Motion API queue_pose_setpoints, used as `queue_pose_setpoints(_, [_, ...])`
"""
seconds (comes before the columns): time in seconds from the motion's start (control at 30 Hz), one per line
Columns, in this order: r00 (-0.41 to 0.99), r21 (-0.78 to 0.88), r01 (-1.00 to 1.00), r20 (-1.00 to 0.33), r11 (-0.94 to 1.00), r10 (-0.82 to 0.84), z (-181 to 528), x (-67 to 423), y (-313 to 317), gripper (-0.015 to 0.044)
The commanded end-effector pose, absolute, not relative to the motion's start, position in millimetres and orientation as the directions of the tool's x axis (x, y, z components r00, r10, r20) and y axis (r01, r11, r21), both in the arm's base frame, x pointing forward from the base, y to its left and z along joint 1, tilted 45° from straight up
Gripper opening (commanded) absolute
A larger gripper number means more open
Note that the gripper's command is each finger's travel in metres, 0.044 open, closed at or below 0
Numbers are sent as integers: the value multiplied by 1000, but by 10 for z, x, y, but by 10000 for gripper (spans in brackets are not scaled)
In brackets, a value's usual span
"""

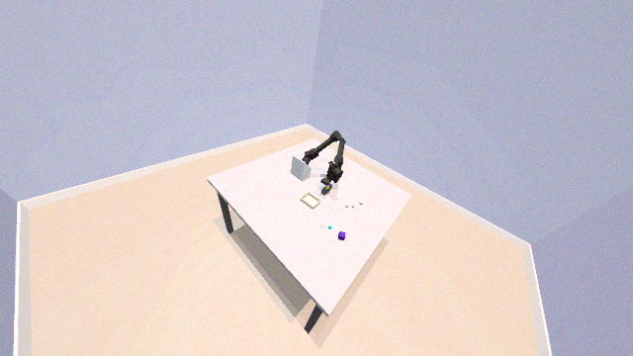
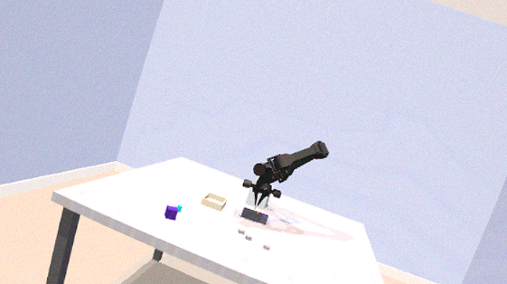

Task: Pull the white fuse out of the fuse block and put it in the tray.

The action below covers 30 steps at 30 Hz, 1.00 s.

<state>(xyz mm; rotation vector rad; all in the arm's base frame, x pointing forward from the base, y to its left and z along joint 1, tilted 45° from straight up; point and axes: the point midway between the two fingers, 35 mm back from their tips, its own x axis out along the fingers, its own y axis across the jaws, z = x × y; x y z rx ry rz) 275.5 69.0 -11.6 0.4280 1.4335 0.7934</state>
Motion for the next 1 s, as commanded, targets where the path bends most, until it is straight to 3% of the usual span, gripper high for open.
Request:
queue_pose_setpoints(0.0, [-51, 693, -229, -709, 683, 703, -92, 2757, 663, 0])
queue_pose_setpoints(0.53, [-51, 693, -229, -710, 684, 702, 48, 2770, 513, 0])
queue_pose_setpoints(0.97, [-45, 679, -228, -723, 698, 689, -342, 2972, 41, 0])
